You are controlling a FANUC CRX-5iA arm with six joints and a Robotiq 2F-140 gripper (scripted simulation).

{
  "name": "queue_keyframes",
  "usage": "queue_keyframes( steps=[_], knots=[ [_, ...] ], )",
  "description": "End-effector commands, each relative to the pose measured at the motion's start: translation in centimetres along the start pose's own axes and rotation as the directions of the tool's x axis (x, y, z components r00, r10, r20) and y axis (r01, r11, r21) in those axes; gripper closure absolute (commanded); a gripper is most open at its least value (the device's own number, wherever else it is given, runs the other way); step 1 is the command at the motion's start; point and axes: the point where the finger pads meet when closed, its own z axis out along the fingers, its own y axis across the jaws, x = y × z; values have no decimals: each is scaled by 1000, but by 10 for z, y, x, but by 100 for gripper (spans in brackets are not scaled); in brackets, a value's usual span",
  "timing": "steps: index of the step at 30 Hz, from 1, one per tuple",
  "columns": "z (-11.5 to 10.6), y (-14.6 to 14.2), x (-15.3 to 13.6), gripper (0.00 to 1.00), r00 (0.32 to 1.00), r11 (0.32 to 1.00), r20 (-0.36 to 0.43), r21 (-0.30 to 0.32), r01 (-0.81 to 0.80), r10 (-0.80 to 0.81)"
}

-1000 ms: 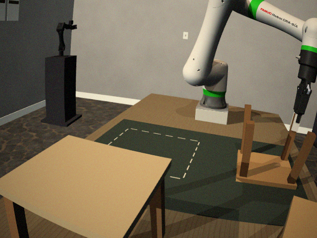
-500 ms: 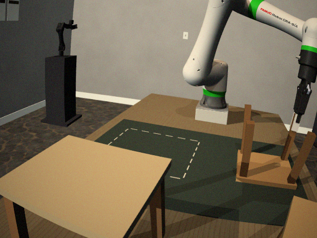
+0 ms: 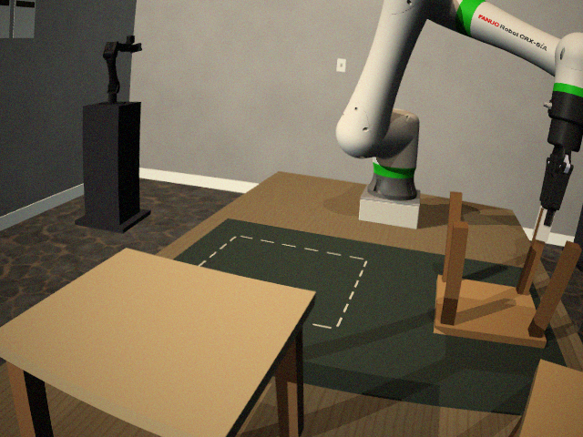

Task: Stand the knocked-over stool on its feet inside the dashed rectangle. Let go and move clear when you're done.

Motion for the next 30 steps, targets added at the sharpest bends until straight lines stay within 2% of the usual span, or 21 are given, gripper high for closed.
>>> queue_keyframes(
  steps=[1, 9, 21, 26, 30],
  knots=[
    [-1, 0, 0, 90, 1000, 1000, -4, -1, 0, 0],
    [-1, 0, -1, 90, 999, 1000, -34, 0, -3, 3],
    [-4, 1, -3, 90, 993, 1000, -120, 0, -12, 12],
    [-23, 3, -25, 90, 993, 1000, -121, 0, -12, 12],
    [-25, 3, -27, 90, 982, 1000, -186, 3, -17, 17]
  ],
)
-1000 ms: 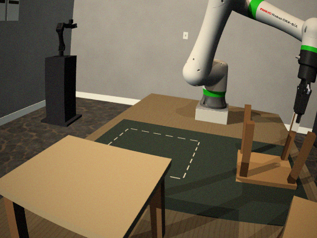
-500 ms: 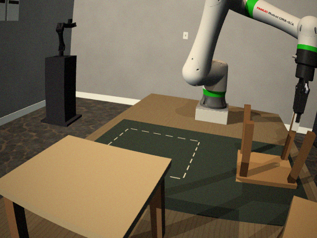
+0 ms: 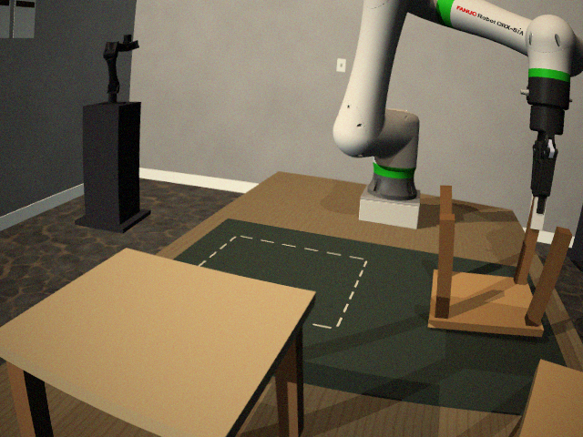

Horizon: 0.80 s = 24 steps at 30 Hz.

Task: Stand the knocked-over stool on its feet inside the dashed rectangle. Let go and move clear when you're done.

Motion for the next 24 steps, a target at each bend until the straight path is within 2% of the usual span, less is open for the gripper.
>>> queue_keyframes(
  steps=[1, 3, 5, 9, 14, 17, 20, 22, 24],
  knots=[
    [-6, 1, -4, 90, 997, 1000, -72, 0, -6, 6],
    [-7, 1, -5, 90, 994, 1000, -110, -2, -10, 10],
    [-7, 1, -5, 90, 994, 1000, -110, -2, -10, 10],
    [-27, 3, -26, 90, 993, 1000, -122, -1, -11, 11],
    [-30, 4, -30, 90, 972, 1000, -236, 1, -22, 21],
    [-47, 5, -54, 90, 970, 1000, -242, 2, -22, 22],
    [-48, 5, -57, 90, 947, 1000, -319, 6, -28, 29],
    [-48, 5, -57, 90, 947, 1000, -319, 6, -28, 29],
    [-53, 6, -64, 90, 934, 999, -355, 5, -33, 32]
  ],
)
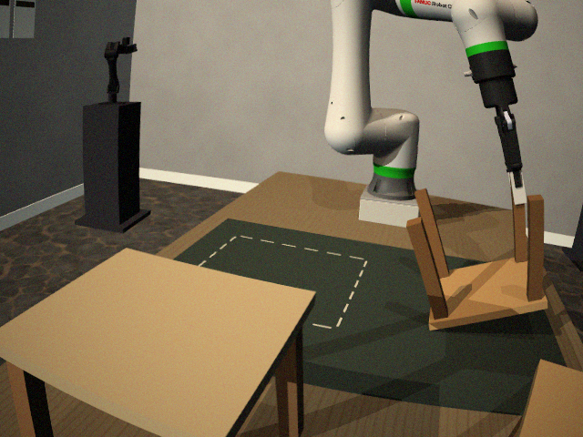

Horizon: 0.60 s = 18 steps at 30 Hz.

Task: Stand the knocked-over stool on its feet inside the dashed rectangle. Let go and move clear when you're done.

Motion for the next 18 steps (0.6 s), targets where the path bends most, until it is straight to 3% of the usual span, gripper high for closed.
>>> queue_keyframes(
  steps=[1, 6, 9, 13, 15, 18],
  knots=[
    [-17, 3, -16, 90, 998, 1000, -62, 6, -2, 3],
    [-27, 4, -27, 90, 983, 1000, -181, 8, -13, 15],
    [-46, 5, -50, 90, 980, 1000, -198, 10, -15, 17],
    [-51, 6, -57, 90, 951, 1000, -307, 11, -25, 27],
    [-51, 6, -57, 90, 951, 1000, -307, 11, -25, 27],
    [-63, 7, -80, 90, 942, 999, -335, 16, -28, 32]
  ],
)
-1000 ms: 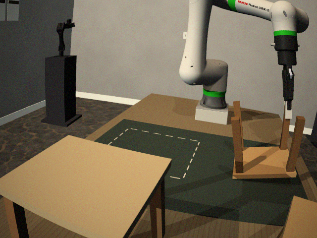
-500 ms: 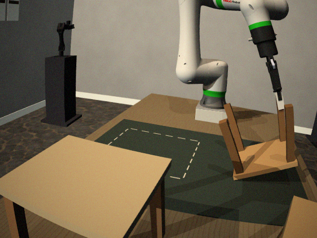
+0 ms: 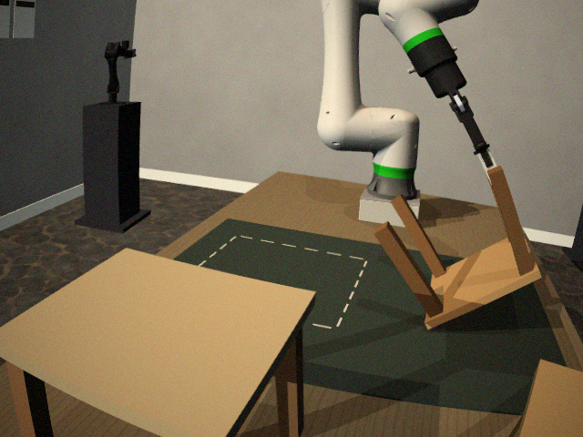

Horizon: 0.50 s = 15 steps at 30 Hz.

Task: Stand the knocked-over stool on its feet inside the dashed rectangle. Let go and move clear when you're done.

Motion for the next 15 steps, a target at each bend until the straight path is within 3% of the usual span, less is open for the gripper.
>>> queue_keyframes(
  steps=[1, 10, 12, 15],
  knots=[
    [-20, -1, -24, 90, 995, 999, -104, 40, -6, 10],
    [-46, 4, -55, 90, 956, 999, -290, 39, -22, 32],
    [-59, 6, -75, 90, 956, 999, -290, 39, -22, 32],
    [-59, 6, -77, 90, 949, 999, -314, 43, -24, 36]
  ],
)
